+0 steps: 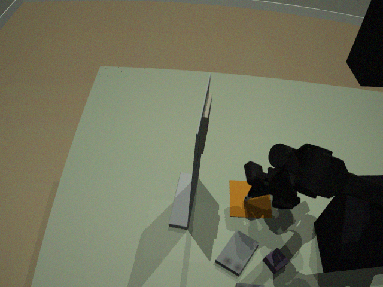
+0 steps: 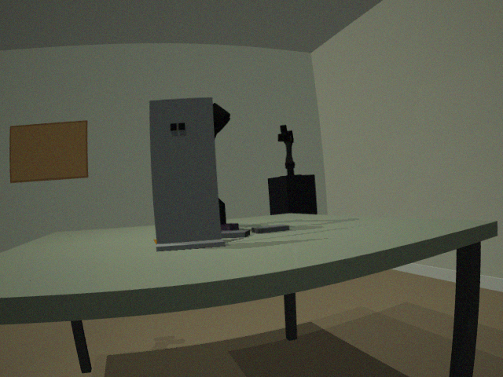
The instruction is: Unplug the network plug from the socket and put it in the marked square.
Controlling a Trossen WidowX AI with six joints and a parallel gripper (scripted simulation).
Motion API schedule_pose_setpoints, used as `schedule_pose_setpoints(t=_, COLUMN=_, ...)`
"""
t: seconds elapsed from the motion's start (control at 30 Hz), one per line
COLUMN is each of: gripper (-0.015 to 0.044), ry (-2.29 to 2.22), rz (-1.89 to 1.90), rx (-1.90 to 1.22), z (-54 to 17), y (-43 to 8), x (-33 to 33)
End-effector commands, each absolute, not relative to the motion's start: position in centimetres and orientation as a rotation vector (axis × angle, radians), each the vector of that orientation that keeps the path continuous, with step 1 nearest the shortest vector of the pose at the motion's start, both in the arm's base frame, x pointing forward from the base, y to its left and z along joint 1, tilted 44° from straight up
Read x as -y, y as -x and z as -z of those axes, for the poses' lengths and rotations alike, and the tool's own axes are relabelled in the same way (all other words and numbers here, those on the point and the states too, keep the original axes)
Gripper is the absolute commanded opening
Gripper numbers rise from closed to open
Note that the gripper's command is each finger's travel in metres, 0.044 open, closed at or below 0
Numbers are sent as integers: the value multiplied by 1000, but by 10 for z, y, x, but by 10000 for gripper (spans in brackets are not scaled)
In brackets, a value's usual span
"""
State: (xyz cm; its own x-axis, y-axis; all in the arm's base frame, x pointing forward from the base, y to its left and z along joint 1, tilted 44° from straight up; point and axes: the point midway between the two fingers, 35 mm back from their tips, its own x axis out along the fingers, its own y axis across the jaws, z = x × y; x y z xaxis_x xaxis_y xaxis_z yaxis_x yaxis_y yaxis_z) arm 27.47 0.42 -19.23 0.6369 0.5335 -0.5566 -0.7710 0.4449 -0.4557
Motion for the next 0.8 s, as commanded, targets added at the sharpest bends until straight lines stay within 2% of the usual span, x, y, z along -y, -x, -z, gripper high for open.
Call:
schedule_pose_setpoints(t=0.0, gripper=0, ry=744, rz=-828, rx=-364, z=194, y=-275, x=-6)
schedule_pose_setpoints(t=0.4, gripper=0, ry=747, rz=-830, rx=-357, z=193, y=-276, x=-7)
schedule_pose_setpoints(t=0.6, gripper=156, ry=747, rz=-830, rx=-357, z=193, y=-276, x=-7)
schedule_pose_setpoints(t=0.77, gripper=156, ry=747, rz=-830, rx=-357, z=193, y=-276, x=-7)
